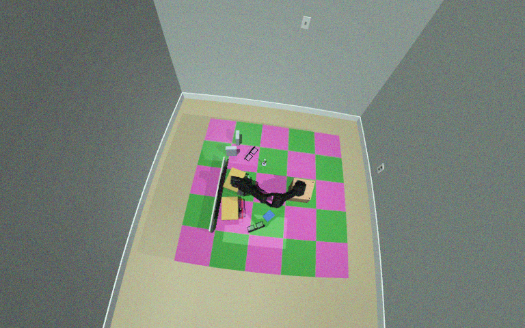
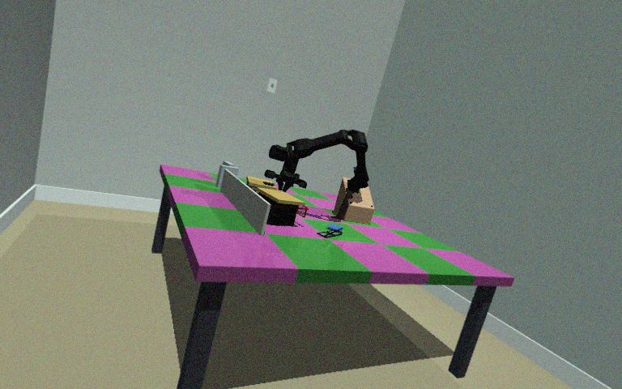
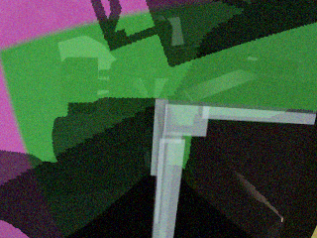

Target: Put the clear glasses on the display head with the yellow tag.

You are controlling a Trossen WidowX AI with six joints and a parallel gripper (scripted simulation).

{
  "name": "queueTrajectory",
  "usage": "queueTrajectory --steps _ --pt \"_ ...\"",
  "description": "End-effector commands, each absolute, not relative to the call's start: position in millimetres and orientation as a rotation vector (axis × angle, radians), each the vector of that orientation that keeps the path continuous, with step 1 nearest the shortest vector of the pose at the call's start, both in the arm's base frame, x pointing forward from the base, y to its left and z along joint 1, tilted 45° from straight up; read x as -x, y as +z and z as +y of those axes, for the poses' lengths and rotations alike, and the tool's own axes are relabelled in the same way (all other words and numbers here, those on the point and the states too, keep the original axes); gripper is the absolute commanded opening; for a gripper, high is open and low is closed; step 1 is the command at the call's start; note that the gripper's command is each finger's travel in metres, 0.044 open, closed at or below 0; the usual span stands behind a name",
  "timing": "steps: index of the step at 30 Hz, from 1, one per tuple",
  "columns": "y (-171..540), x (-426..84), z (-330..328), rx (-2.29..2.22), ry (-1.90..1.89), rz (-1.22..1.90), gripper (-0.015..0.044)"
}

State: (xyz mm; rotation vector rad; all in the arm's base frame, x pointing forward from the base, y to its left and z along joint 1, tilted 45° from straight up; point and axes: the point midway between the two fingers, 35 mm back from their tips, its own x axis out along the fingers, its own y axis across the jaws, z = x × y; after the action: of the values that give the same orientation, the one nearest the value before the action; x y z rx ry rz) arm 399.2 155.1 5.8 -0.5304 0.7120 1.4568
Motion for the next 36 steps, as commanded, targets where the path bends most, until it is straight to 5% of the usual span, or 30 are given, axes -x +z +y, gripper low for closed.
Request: queueTrajectory --steps 1,12,16,36 --pt "4 -399 157 0.529 1.459 0.711 0.0000" --pt "2 -398 159 0.529 1.459 0.711 0.0000" --pt "3 -399 158 0.533 1.459 0.709 0.0105" --pt "28 -398 133 0.510 1.516 0.730 0.0107"
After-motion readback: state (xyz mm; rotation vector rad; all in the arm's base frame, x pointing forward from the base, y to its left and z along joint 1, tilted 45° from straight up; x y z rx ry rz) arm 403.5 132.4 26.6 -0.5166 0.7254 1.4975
